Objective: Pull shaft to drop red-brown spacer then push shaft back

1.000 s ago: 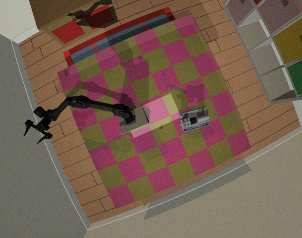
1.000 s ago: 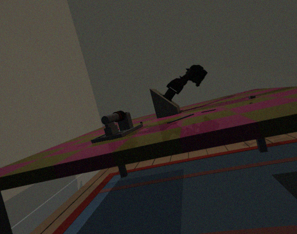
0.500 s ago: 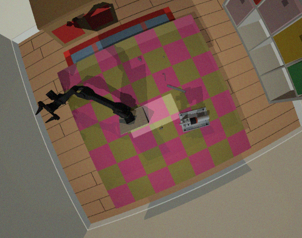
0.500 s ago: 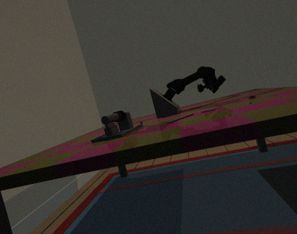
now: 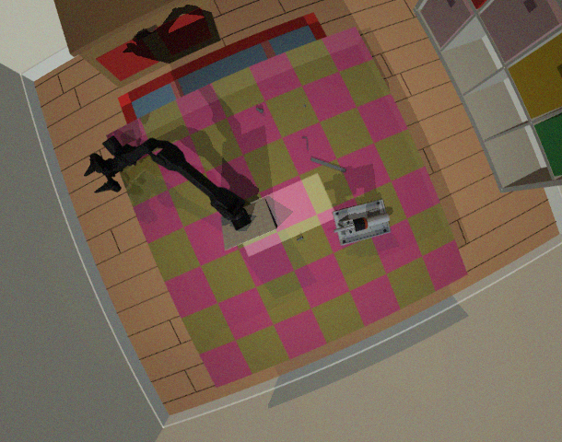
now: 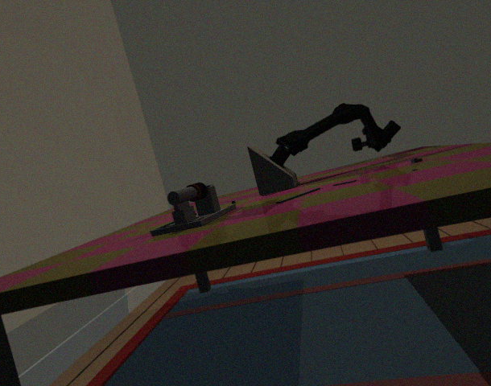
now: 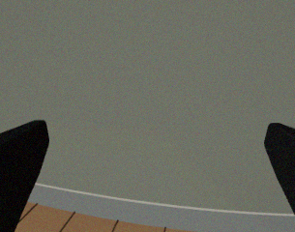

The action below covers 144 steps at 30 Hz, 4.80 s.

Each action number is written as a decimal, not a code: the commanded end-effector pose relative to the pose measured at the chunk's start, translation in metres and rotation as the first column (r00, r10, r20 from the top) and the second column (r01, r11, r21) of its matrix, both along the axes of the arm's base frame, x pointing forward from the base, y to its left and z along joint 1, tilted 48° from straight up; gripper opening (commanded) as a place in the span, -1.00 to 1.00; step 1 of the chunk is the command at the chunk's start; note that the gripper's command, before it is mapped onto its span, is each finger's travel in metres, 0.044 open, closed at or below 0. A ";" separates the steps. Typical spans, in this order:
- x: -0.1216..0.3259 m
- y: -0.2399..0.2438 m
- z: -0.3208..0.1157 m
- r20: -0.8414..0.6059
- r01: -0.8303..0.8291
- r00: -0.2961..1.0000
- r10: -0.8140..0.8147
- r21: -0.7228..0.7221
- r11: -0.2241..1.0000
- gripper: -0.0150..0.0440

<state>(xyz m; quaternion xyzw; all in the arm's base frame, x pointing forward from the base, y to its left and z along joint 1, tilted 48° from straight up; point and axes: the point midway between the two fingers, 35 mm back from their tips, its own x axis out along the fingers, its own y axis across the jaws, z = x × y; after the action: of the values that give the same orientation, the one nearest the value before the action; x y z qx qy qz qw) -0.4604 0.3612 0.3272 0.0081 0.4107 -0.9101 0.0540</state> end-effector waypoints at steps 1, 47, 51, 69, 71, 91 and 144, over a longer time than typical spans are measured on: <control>0.032 0.024 0.015 0.002 0.105 0.994 -0.105 -0.059 0.993 1.00; 0.524 0.115 0.145 -0.107 0.868 0.057 -0.993 -0.487 0.102 1.00; 0.579 0.103 0.145 -0.101 0.861 -0.088 -0.991 -0.508 -0.024 1.00; 0.813 -0.004 0.085 0.099 0.587 -0.627 -0.773 -0.592 -0.552 1.00; 0.836 -0.023 0.069 0.150 0.524 -0.665 -0.732 -0.604 -0.601 1.00; 0.979 -0.256 -0.125 0.654 -0.124 -0.683 -0.325 -0.543 -0.831 1.00; 0.782 -0.569 -0.427 0.748 -0.888 -0.089 -0.658 -0.359 -0.288 1.00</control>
<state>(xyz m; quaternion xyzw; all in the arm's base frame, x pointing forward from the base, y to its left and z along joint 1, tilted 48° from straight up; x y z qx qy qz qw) 0.3207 -0.2071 -0.1008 0.3818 0.6295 0.1841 0.6512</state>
